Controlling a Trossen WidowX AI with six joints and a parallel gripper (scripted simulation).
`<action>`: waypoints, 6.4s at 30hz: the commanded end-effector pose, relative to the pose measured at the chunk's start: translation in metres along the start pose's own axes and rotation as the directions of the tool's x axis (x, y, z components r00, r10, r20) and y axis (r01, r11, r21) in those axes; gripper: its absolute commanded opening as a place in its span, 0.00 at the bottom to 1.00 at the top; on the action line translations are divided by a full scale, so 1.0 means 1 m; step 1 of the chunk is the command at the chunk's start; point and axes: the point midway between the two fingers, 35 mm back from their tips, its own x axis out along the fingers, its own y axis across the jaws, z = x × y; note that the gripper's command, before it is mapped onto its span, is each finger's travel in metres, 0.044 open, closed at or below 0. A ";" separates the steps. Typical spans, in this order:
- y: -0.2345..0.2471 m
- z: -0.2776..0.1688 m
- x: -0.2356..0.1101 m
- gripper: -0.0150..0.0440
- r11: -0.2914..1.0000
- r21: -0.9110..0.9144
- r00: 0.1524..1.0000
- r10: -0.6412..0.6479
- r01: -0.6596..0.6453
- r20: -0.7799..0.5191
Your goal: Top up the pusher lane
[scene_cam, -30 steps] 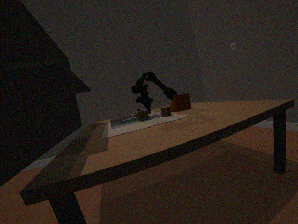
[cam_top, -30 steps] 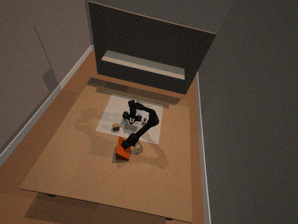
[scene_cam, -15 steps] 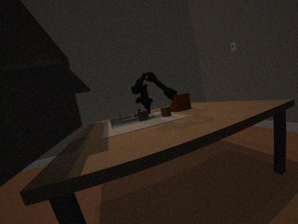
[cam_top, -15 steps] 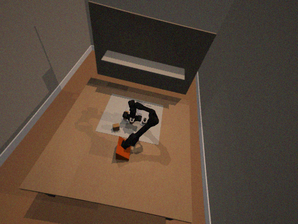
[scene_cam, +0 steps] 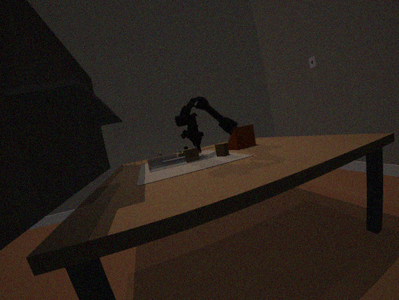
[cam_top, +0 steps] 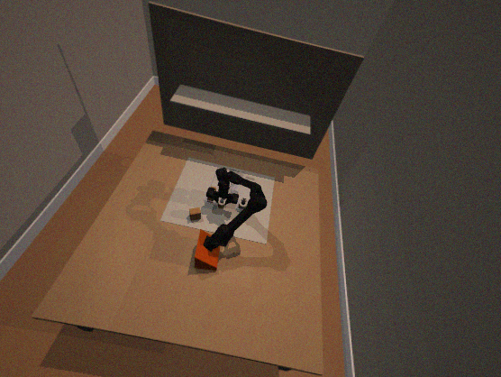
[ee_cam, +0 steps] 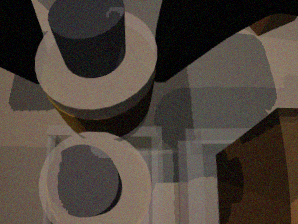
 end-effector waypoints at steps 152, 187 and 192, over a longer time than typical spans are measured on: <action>-0.003 0.051 -0.008 0.25 1.000 0.017 1.000 0.000 -0.001 0.023; -0.003 0.053 -0.002 0.25 1.000 0.017 1.000 0.000 -0.001 0.023; -0.003 0.053 -0.001 0.25 1.000 0.017 1.000 0.000 -0.001 0.023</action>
